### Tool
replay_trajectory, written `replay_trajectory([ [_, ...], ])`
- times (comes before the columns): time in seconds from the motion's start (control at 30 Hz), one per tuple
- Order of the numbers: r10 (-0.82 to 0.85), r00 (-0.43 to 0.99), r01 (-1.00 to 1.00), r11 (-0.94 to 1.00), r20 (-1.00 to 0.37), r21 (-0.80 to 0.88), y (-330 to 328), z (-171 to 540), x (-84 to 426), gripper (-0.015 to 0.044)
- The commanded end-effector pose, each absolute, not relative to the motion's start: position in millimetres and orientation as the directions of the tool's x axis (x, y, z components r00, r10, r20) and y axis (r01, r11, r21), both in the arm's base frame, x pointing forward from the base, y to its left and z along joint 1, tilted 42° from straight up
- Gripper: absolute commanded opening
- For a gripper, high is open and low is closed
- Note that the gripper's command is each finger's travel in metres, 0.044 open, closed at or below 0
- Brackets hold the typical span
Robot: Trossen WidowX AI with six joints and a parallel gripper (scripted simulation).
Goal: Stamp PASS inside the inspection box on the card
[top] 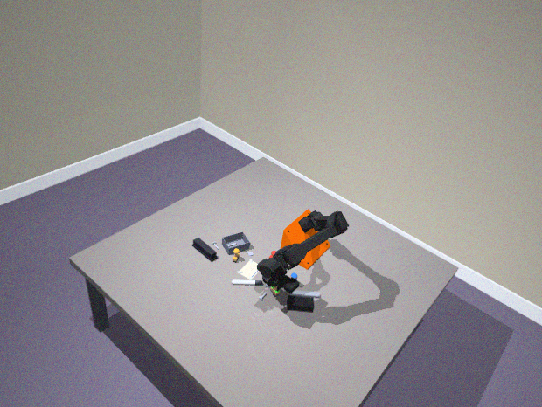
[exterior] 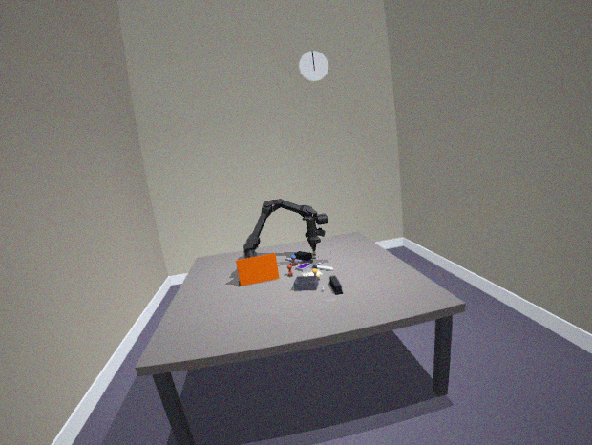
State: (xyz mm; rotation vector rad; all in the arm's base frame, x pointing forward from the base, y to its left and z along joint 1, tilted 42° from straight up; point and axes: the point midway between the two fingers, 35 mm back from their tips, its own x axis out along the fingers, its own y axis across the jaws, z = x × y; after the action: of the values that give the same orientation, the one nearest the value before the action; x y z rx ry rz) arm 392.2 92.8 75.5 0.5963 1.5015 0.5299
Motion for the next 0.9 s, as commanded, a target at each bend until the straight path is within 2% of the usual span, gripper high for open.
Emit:
replay_trajectory([
  [0.0, 0.656, 0.013, 0.036, 0.754, -0.755, 0.656, 90.4, 77.4, 392.8, 0.0],
  [0.87, 0.655, 0.013, 0.037, 0.754, -0.755, 0.655, 82.1, 87.2, 391.6, 0.0],
])
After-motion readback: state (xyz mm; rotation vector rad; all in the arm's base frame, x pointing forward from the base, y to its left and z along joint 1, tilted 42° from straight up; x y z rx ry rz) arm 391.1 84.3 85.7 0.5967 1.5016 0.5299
